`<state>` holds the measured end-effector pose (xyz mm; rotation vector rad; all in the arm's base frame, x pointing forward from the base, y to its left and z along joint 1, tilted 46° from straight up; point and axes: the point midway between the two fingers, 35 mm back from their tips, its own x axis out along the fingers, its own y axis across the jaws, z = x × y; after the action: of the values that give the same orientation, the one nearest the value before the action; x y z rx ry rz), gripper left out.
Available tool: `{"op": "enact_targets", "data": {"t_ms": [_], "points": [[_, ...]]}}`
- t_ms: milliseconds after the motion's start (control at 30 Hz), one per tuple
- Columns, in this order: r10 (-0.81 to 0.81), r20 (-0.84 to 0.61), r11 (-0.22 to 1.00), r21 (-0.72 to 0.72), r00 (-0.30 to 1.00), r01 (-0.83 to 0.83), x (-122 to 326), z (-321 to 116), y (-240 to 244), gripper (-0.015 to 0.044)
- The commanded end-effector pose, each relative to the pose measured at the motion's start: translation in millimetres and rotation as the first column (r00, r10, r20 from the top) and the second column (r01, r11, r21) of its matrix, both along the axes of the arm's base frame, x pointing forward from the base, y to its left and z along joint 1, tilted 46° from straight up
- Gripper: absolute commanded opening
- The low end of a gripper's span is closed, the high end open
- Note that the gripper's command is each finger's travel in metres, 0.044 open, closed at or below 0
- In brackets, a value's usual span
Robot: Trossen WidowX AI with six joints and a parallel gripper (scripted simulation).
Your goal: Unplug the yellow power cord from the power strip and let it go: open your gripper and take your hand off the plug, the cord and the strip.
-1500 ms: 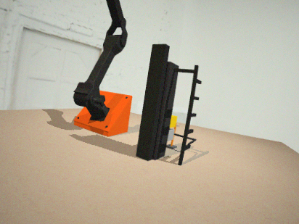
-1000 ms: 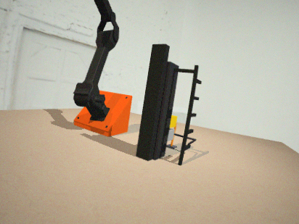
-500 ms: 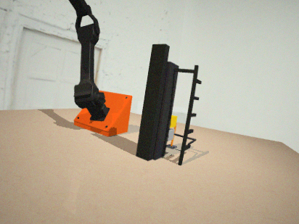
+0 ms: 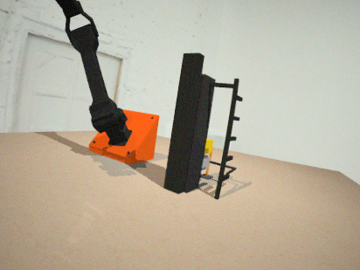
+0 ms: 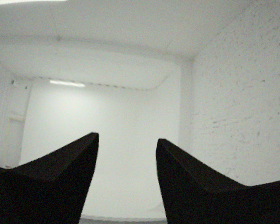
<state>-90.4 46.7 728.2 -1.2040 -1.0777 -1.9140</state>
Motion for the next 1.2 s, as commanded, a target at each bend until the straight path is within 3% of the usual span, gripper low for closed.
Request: {"op": "enact_targets", "data": {"t_ms": [0,300,600,867,1167], "points": [[0.122,-0.073,0.981,0.162,0.990,-0.109,35,2,-69,0.0160],[0.366,-0.195,0.852,0.462,0.910,-0.244,132,-20,-176,0.0160],[0.598,-0.277,0.651,0.716,0.752,-0.253,253,-76,-238,0.0160],[0.766,-0.315,0.466,0.872,0.561,-0.147,362,-150,-249,0.0160],[0.894,-0.321,0.314,0.947,0.312,0.073,464,-251,-216,0.0160]]}}
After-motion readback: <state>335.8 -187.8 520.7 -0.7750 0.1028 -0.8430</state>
